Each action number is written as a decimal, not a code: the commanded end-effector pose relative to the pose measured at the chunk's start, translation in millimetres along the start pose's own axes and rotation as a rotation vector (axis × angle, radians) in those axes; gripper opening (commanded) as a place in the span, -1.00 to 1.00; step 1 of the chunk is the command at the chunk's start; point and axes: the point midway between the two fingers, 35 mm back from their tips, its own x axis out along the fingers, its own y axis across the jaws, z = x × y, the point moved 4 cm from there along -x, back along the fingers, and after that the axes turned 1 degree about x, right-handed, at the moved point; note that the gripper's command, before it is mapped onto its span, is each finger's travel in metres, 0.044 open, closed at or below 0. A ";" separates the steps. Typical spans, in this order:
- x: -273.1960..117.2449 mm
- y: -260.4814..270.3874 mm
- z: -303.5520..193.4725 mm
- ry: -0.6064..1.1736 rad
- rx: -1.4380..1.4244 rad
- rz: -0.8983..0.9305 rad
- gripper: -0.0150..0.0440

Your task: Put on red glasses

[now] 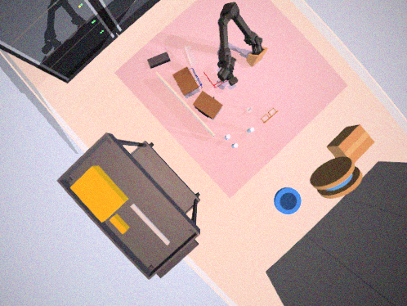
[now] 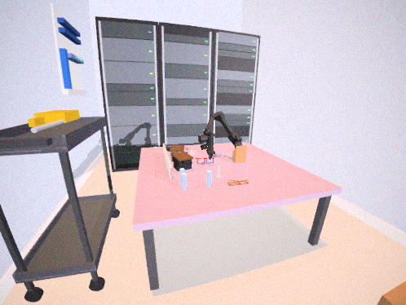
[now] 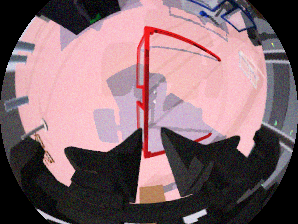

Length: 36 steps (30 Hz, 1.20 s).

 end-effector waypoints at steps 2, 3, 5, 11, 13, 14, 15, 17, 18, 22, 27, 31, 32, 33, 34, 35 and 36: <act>-19.8 4.4 0.9 -0.002 0.000 0.002 -0.13; -28.8 6.6 0.9 -0.002 0.000 0.003 -0.13; -46.2 10.1 -0.1 -0.002 0.000 0.001 -0.13; -42.5 11.1 -1.3 -0.007 -0.013 0.000 0.14; -42.5 11.1 -1.3 -0.007 -0.013 0.000 0.19; -42.5 11.1 -1.3 -0.007 -0.013 0.000 0.19; -42.5 11.1 -1.3 -0.007 -0.013 0.000 0.19; -42.5 11.1 -1.3 -0.007 -0.013 0.000 0.19; -42.5 11.1 -1.3 -0.007 -0.013 0.000 0.19; -47.2 4.9 0.9 -0.002 0.011 0.001 0.10; -47.2 4.9 0.9 -0.002 0.011 0.001 -0.02; -46.4 5.0 1.0 -0.002 0.011 0.001 -0.02; -45.6 5.0 1.1 -0.002 0.011 0.001 -0.02; -44.5 5.1 1.2 -0.002 0.011 0.001 -0.02; -43.2 5.2 1.3 -0.002 0.011 0.001 -0.02; -41.7 5.3 1.4 -0.002 0.011 0.001 -0.02; -40.1 5.4 1.6 -0.002 0.011 0.001 -0.02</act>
